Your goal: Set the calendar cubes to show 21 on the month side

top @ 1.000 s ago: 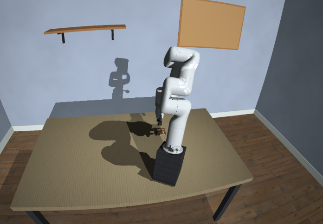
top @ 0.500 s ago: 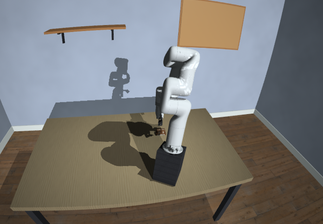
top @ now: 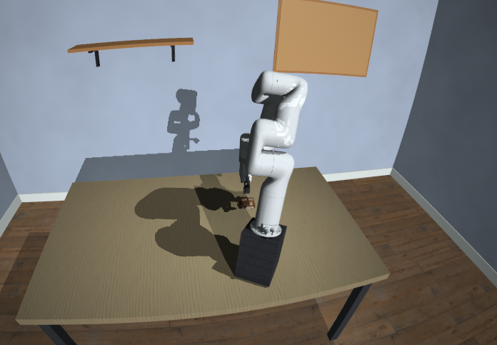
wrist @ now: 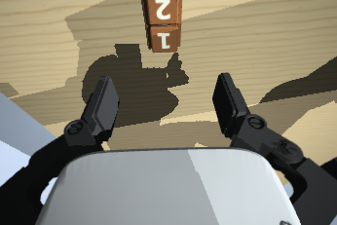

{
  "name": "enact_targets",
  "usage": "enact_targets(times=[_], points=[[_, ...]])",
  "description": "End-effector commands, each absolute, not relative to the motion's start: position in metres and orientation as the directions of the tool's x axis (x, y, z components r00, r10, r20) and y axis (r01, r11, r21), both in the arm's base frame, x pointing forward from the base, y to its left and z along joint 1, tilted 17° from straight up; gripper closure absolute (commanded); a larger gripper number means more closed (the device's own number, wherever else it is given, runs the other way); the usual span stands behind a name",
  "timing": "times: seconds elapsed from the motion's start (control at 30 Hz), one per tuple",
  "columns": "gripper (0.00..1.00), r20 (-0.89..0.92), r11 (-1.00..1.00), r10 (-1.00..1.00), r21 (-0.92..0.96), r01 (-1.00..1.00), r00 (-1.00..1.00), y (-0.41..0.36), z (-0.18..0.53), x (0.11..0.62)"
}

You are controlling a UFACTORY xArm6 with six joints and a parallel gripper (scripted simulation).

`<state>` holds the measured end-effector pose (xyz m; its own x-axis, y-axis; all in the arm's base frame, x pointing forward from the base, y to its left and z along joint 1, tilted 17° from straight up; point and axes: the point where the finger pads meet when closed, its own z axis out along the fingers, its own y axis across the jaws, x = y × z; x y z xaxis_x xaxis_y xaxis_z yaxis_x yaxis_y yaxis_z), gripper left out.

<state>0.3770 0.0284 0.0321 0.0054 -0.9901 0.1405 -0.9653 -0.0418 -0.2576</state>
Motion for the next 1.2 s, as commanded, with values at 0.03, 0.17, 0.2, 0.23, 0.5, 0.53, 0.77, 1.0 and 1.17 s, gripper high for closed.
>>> enact_targets(times=[0.03,0.17,0.2,0.23,0.5,0.53,0.77,1.0,1.17], points=[[0.00,0.140,-0.042,-0.990,-0.261,-0.965,0.005,0.029,0.037,0.377],[0.00,0.140,-0.042,-0.990,-0.261,-0.965,0.005,0.030,0.042,0.376],[0.00,0.140,-0.042,-0.990,-0.261,-0.965,0.005,0.030,0.042,0.376],[0.00,0.140,-0.042,-0.990,-0.261,-0.965,0.005,0.030,0.045,0.375],[0.00,0.140,-0.042,-0.990,-0.261,-0.965,0.005,0.035,0.076,0.366],[0.00,0.140,-0.042,-0.990,-0.261,-0.965,0.005,0.035,0.080,0.365],[0.00,0.140,-0.042,-0.990,-0.261,-0.965,0.005,0.037,0.096,0.361],[0.00,0.140,-0.042,-0.990,-0.261,-0.965,0.005,0.038,0.099,0.360],[0.00,0.140,-0.042,-0.990,-0.261,-0.965,0.005,0.038,0.099,0.360]])
